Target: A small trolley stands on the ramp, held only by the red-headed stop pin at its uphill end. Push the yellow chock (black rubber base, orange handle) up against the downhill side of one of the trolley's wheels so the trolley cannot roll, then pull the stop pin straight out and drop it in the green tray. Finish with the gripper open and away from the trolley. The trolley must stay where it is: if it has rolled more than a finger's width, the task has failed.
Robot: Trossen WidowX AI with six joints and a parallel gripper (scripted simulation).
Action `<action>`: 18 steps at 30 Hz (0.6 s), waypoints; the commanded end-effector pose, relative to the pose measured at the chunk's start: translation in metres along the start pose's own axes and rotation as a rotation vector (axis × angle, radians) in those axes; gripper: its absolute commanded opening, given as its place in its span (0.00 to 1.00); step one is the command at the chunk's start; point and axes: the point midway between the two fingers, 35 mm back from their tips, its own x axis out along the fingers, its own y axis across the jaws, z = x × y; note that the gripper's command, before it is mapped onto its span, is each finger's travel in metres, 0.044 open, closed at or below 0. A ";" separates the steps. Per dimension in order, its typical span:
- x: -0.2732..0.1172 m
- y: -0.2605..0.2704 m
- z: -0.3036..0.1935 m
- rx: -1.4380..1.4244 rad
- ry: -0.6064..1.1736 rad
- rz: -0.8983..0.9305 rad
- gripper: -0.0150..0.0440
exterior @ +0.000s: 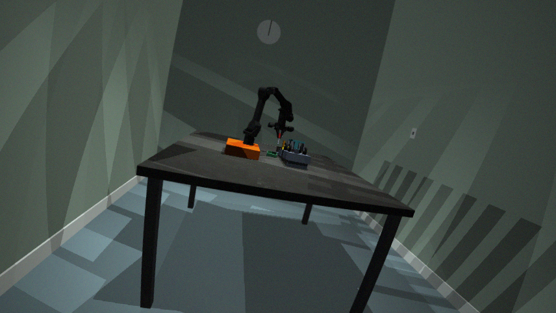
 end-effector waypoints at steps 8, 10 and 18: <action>0.000 0.000 0.000 -0.266 -0.058 -0.017 0.25; 0.000 0.000 -0.001 -0.326 -0.070 -0.022 0.25; 0.000 0.001 -0.003 -0.567 -0.117 -0.044 0.25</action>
